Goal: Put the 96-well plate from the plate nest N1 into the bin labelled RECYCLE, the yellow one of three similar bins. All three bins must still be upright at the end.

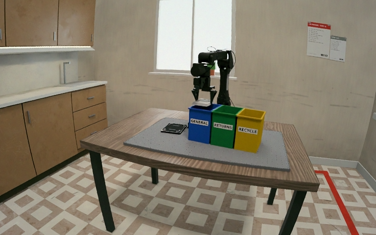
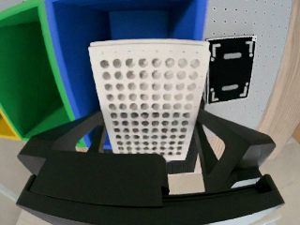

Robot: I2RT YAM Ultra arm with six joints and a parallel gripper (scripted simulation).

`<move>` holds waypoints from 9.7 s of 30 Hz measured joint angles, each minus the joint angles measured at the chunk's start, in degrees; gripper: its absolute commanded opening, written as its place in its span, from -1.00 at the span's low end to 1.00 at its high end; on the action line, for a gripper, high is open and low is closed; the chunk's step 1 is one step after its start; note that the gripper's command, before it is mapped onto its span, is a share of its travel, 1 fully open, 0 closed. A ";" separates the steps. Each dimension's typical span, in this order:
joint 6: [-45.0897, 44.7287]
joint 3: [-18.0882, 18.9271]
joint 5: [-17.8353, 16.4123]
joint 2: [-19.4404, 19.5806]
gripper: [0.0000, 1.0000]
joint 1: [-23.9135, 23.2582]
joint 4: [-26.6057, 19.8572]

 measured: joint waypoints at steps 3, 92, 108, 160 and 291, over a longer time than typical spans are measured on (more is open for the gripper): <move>1.86 0.00 0.00 0.00 -1.00 2.16 0.00; 47.17 29.46 1.53 22.71 -1.00 46.71 -5.46; 49.16 31.80 1.66 23.67 -1.00 48.04 -6.14; 49.03 31.06 1.66 23.19 -1.00 47.69 -6.43; 49.29 23.67 1.68 22.82 -1.00 47.69 -0.24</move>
